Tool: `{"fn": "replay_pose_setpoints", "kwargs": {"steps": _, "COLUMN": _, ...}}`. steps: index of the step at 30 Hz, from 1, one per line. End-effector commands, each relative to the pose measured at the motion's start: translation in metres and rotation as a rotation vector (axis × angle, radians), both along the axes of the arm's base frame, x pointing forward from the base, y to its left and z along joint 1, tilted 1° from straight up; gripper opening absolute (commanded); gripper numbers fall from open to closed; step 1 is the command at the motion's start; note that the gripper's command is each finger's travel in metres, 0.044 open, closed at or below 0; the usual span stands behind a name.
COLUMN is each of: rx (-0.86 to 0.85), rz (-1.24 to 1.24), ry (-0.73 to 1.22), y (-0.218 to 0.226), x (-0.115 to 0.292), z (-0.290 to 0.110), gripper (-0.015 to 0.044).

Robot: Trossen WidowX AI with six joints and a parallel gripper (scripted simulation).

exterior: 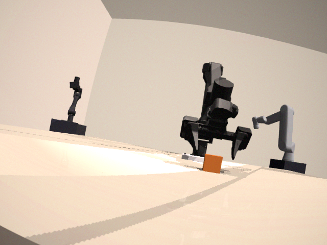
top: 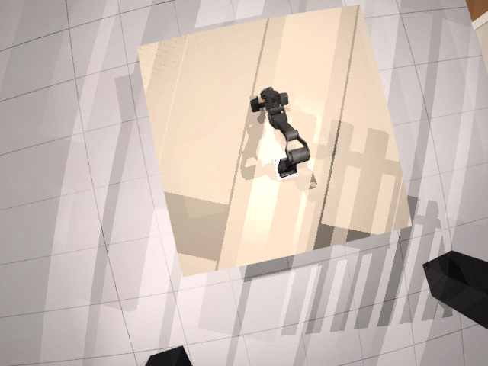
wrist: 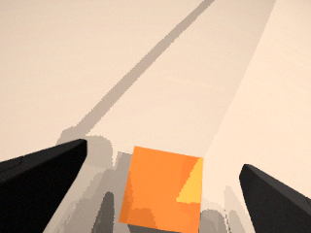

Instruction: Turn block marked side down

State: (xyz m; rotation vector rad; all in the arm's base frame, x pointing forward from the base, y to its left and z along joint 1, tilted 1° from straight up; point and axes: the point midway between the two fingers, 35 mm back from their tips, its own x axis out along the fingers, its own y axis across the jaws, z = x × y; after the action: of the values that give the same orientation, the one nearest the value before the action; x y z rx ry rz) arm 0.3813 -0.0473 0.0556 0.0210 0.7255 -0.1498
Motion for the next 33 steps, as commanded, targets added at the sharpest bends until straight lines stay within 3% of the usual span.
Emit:
{"fn": "replay_pose_setpoints", "kwargs": {"steps": 1, "rx": 0.066, "rz": -0.026, "ry": 0.272, "y": 0.002, "x": -0.026, "z": 0.057, "gripper": 0.0440}}
{"fn": "replay_pose_setpoints", "kwargs": {"steps": 21, "rx": 0.069, "rz": -0.027, "ry": 0.290, "y": 0.002, "x": -0.028, "z": 0.057, "gripper": 0.0440}}
{"fn": "replay_pose_setpoints", "kwargs": {"steps": 33, "rx": 0.120, "rz": -0.033, "ry": 0.629, "y": -0.002, "x": 0.002, "z": 0.073, "gripper": 0.0440}}
